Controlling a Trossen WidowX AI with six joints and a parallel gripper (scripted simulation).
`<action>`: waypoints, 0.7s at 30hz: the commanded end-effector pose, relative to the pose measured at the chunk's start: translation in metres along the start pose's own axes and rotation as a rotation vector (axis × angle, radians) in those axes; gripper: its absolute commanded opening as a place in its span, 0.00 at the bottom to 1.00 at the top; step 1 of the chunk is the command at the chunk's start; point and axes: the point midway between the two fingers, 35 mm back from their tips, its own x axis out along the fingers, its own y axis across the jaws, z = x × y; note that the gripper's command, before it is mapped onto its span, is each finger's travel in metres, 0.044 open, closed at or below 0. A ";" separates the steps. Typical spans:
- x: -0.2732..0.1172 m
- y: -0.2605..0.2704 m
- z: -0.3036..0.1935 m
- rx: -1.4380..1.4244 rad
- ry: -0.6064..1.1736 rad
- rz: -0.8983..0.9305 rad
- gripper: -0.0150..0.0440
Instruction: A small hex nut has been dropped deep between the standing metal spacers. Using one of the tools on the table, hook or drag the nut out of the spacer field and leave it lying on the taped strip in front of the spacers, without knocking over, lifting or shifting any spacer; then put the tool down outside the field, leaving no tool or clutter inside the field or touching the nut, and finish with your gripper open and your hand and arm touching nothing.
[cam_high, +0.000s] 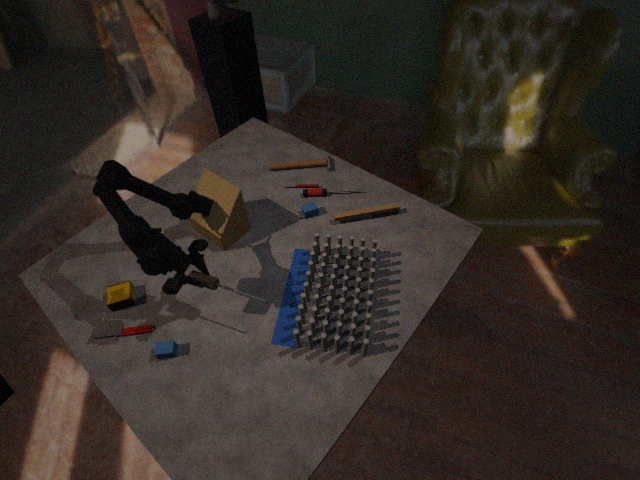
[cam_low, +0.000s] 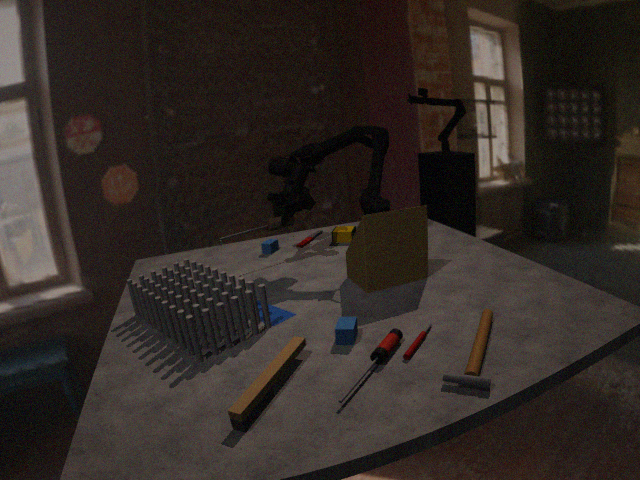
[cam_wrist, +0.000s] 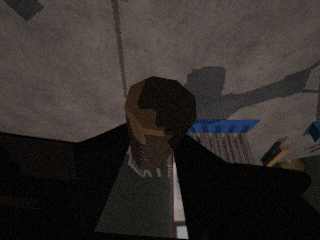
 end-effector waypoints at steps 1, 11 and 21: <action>-0.012 0.015 0.008 0.049 0.015 0.035 0.25; -0.044 0.047 0.039 0.188 0.021 0.136 0.25; -0.083 0.070 0.069 0.305 0.020 0.254 0.25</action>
